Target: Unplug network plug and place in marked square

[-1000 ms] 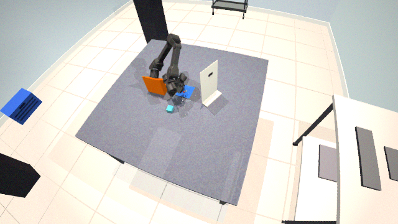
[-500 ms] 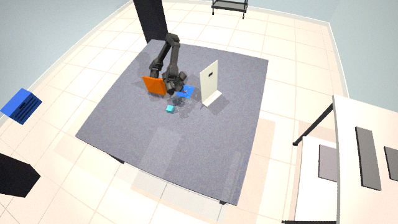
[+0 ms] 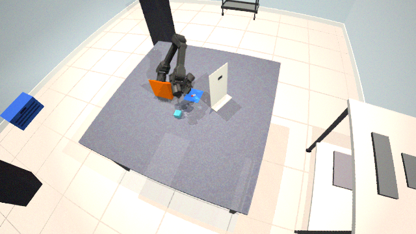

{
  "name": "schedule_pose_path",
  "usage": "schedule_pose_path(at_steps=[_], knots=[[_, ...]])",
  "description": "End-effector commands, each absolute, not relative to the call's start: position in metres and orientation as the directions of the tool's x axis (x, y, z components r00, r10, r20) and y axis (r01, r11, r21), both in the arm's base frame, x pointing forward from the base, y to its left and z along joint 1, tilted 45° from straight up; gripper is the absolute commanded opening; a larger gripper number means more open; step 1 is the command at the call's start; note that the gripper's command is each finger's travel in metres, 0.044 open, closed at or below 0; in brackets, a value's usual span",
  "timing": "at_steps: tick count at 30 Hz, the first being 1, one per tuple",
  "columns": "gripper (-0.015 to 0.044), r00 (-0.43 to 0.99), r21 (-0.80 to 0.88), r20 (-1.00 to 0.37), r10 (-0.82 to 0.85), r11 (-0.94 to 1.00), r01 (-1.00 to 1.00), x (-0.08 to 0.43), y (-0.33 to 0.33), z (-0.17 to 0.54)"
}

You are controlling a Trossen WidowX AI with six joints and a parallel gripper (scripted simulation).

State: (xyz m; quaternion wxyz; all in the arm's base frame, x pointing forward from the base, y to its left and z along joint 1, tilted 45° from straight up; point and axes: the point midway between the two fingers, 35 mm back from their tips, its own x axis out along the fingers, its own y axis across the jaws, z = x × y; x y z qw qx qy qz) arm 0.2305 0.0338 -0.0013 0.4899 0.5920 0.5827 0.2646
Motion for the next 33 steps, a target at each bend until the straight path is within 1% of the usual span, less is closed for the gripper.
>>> schedule_pose_path(at_steps=[1,23,33], knots=[[0.0156,0.178,0.89,-0.26,0.949,0.164,0.425,0.231,0.029,0.003],[0.0156,0.179,0.892,-0.245,0.953,0.149,0.428,0.231,0.014,0.022],[0.0156,0.234,0.865,-0.296,0.926,0.156,0.477,0.24,-0.022,0.057]])
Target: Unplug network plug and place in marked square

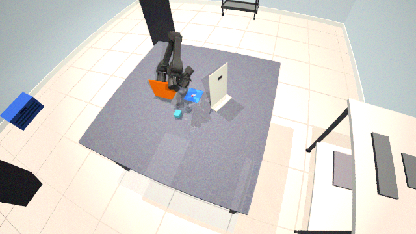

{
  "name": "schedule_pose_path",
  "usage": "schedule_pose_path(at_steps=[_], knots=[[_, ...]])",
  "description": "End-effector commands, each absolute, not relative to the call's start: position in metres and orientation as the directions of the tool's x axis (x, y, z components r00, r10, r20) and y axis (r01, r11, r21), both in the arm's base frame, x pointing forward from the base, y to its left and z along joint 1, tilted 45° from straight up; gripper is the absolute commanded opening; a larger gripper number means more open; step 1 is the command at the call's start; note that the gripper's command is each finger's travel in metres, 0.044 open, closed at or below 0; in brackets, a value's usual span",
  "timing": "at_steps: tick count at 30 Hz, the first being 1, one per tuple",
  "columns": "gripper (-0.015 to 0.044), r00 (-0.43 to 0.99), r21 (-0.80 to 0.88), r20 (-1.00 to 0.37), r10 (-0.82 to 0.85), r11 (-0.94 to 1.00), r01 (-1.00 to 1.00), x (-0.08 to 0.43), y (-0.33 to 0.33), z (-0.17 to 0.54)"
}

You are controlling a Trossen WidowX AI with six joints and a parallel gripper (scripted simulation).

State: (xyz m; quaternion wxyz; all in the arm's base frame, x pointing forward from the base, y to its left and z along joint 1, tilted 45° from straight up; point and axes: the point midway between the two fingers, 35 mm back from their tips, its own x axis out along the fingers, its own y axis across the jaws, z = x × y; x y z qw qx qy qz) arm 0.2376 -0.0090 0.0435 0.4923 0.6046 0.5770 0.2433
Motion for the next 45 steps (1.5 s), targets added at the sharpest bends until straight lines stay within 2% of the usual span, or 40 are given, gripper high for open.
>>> schedule_pose_path(at_steps=[1,14,25,45], knots=[[0.0156,0.24,0.862,-0.302,0.923,0.156,0.482,0.24,-0.026,0.061],[0.0156,0.294,0.828,-0.356,0.887,0.154,0.539,0.236,-0.059,0.103],[0.044,0.294,0.828,-0.356,0.887,0.154,0.539,0.236,-0.059,0.103],[0.044,0.294,0.828,-0.356,0.887,0.154,0.539,0.236,-0.059,0.103]])
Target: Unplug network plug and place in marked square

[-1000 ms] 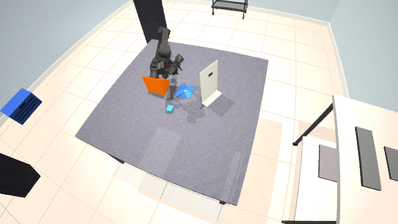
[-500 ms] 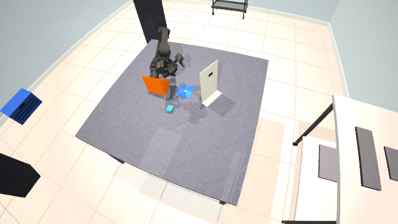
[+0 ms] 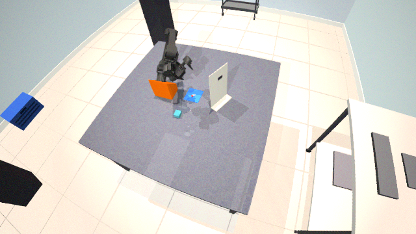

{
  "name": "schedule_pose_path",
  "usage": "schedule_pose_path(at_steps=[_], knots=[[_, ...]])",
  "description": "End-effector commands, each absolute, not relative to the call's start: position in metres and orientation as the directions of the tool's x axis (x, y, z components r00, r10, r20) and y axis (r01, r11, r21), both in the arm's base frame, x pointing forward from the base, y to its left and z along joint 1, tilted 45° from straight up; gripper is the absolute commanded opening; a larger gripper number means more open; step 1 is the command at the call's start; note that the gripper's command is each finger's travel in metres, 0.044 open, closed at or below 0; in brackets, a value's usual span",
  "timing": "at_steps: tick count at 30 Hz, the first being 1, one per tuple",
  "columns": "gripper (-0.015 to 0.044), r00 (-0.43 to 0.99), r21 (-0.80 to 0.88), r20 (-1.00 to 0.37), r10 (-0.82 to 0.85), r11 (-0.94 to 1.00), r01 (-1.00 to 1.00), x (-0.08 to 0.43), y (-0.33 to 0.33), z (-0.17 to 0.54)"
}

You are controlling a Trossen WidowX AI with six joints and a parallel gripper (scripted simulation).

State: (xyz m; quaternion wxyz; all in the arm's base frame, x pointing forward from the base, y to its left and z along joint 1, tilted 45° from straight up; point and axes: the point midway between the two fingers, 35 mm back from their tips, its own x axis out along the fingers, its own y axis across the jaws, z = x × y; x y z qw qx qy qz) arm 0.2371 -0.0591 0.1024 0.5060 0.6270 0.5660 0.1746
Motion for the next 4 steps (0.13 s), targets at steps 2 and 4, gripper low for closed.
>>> schedule_pose_path(at_steps=[2,4], knots=[[0.044,0.294,0.828,-0.356,0.887,0.154,0.539,0.2365,-0.0591,0.1025],[0.044,0.294,0.828,-0.356,0.887,0.154,0.539,0.2365,-0.0591,0.1025]])
